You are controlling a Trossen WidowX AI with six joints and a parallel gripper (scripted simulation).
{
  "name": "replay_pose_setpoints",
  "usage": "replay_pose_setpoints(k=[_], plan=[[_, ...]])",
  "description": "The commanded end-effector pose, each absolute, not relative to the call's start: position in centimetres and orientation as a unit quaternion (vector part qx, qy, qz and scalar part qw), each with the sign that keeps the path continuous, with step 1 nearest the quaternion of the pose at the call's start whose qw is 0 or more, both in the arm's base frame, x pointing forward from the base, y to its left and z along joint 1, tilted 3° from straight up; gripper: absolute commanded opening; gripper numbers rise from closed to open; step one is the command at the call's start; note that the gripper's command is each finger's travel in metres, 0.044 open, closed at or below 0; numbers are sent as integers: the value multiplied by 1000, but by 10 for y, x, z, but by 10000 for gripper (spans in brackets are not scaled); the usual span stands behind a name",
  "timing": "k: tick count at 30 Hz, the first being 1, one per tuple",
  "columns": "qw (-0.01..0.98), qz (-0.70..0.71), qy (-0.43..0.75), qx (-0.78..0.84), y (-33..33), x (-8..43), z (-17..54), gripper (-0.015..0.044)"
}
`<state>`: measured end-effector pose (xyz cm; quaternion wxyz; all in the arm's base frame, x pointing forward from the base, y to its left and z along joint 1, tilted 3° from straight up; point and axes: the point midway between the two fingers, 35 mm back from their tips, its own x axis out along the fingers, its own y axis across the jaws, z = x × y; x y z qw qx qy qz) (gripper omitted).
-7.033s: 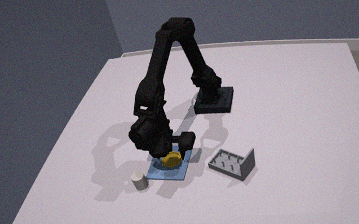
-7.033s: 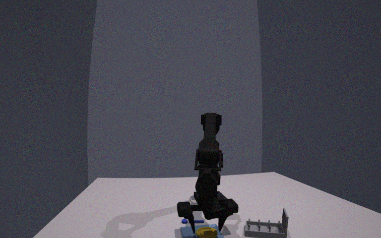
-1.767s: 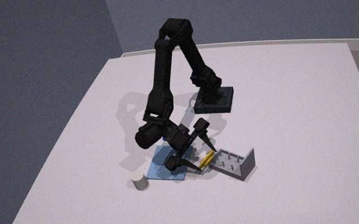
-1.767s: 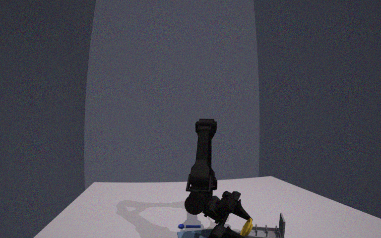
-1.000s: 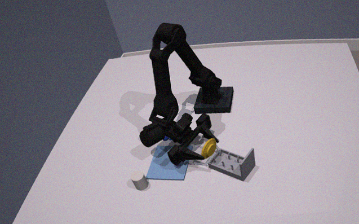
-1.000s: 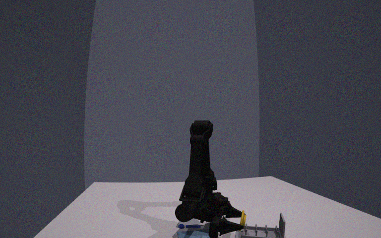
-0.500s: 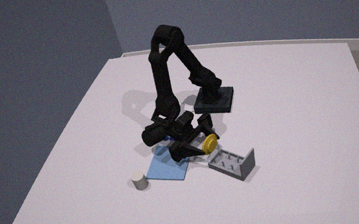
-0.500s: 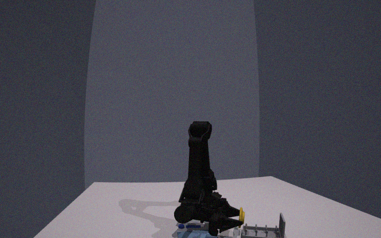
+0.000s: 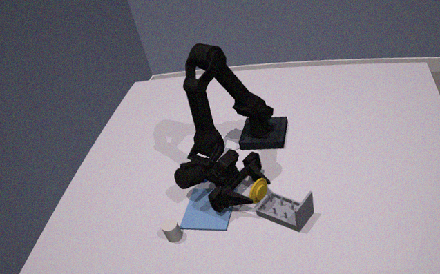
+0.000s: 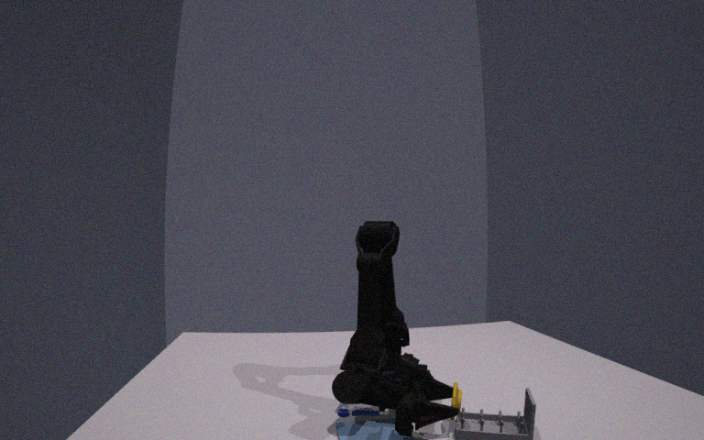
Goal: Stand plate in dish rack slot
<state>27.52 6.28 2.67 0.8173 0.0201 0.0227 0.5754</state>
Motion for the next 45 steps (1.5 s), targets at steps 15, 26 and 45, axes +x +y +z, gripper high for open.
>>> replay_pose_setpoints(k=[15,26,45], plan=[[816,575,46,37,71,278,24,0],[815,574,54,48,72,277,23,0],[816,569,70,67,72,276,21,0]])
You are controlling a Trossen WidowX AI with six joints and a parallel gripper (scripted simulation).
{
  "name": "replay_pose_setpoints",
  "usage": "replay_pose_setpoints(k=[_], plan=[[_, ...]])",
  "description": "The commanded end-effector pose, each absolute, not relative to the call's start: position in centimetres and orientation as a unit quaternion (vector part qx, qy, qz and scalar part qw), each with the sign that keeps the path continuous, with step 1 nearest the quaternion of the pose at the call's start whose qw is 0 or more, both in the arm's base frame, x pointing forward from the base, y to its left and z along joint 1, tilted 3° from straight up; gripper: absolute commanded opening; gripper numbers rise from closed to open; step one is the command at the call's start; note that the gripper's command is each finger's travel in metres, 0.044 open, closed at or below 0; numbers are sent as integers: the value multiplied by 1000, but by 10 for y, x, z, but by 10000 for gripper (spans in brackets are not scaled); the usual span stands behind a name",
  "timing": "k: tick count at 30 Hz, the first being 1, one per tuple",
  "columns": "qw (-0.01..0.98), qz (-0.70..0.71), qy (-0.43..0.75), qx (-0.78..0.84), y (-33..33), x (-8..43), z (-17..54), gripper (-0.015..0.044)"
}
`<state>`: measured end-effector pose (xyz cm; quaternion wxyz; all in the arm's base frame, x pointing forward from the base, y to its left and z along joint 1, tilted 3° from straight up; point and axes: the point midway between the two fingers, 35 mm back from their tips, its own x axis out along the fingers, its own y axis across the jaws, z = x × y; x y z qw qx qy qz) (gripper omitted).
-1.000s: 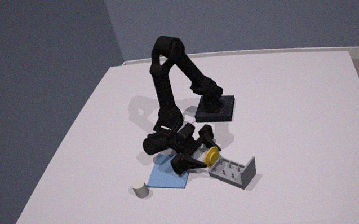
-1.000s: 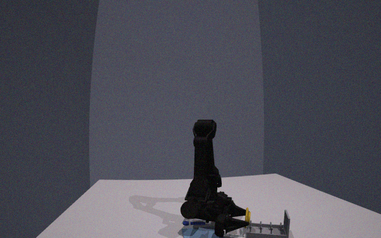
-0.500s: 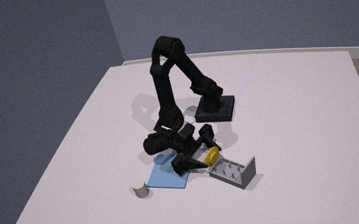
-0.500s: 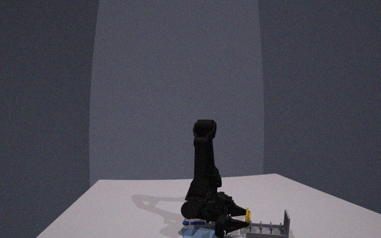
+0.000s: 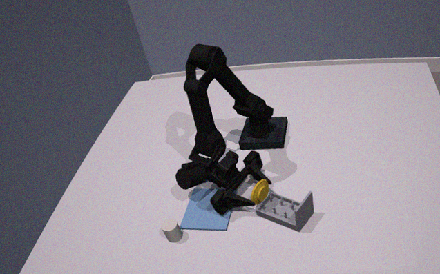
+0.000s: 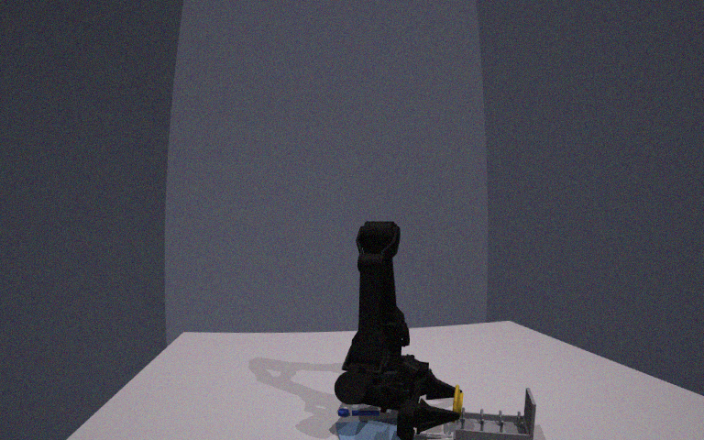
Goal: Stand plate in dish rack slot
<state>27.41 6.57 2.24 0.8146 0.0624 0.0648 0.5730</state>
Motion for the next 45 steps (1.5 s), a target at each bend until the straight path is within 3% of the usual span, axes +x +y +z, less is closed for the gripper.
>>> replay_pose_setpoints(k=[1,45], plan=[[816,569,71,67,72,276,21,0],[815,565,90,90,77,277,29,0]])
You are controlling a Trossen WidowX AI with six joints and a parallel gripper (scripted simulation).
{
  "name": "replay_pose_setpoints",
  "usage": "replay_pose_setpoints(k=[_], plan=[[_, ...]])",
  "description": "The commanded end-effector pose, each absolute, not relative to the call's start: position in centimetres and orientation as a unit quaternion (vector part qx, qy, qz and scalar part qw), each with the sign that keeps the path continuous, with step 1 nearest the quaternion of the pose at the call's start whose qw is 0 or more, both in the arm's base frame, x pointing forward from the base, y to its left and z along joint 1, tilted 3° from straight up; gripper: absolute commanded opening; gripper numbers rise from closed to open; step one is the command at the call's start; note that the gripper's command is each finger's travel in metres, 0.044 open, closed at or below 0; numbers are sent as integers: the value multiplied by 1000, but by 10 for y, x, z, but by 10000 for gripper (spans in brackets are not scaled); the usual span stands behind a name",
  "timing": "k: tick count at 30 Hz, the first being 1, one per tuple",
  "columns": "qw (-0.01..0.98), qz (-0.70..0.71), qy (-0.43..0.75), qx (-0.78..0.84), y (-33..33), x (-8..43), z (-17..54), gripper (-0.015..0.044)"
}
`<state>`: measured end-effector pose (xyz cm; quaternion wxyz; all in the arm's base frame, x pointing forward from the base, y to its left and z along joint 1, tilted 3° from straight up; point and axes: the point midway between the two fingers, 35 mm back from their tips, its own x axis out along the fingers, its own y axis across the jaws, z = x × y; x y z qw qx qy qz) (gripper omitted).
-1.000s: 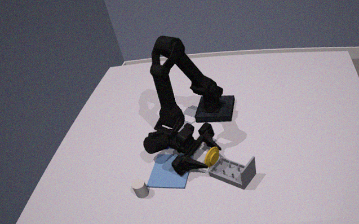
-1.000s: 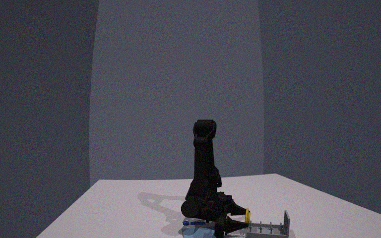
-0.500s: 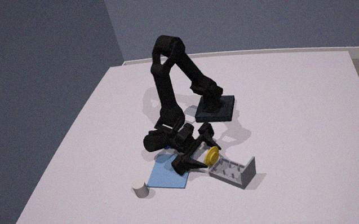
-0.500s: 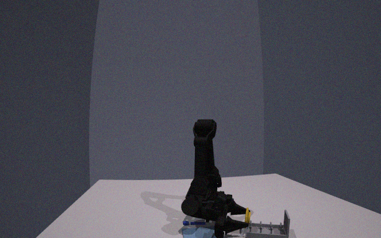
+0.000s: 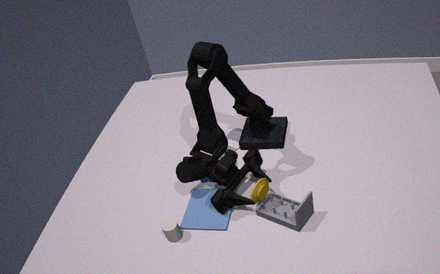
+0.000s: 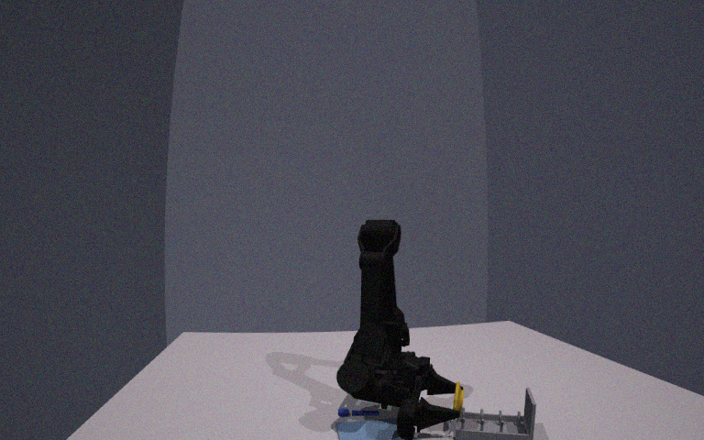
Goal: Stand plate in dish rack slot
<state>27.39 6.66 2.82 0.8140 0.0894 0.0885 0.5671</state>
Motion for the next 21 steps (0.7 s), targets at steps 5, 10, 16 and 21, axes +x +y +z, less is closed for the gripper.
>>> replay_pose_setpoints(k=[5,10,16,21], plan=[[816,561,98,100,77,278,29,0],[816,561,97,100,78,278,31,0],[814,563,99,103,80,278,34,0],[815,563,95,99,81,278,36,0]])
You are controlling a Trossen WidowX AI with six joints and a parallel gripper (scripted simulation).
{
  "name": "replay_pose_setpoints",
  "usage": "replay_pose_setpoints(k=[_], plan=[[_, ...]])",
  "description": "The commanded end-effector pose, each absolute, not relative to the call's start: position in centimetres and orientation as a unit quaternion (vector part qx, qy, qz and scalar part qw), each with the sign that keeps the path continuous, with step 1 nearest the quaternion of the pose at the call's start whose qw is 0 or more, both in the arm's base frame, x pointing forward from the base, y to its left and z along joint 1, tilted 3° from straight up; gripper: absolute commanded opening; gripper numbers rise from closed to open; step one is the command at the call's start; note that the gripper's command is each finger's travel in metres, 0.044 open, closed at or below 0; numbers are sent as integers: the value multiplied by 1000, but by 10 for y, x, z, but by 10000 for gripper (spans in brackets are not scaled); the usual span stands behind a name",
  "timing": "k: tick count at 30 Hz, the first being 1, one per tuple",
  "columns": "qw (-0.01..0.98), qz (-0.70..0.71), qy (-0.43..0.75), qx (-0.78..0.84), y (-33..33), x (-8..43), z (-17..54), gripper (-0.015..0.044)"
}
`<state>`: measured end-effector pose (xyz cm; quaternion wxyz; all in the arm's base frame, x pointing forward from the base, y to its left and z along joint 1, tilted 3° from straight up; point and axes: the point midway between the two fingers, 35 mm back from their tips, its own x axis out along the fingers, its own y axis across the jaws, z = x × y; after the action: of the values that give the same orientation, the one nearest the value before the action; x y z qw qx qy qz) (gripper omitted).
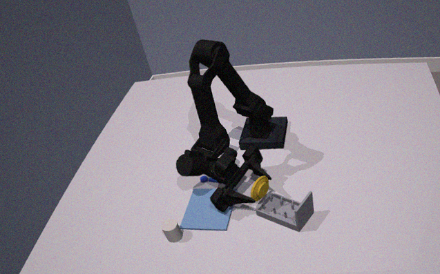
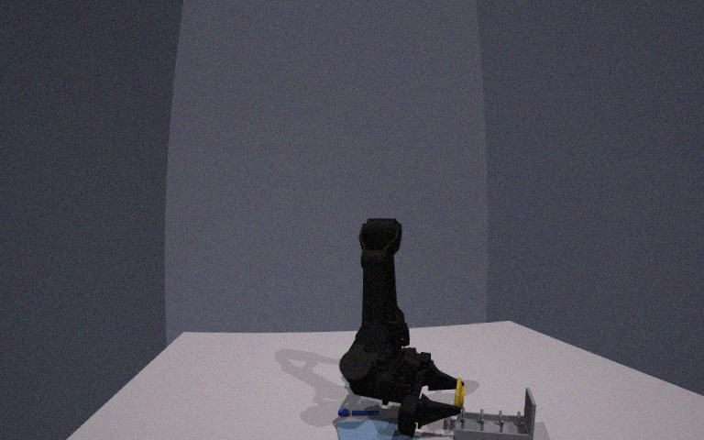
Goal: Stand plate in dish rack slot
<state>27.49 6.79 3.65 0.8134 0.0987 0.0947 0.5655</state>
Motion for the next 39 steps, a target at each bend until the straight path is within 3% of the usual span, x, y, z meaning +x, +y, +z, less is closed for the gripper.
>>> replay_pose_setpoints(k=[1,39], plan=[[815,563,95,99,81,278,36,0],[809,573,89,94,90,280,36,0]])
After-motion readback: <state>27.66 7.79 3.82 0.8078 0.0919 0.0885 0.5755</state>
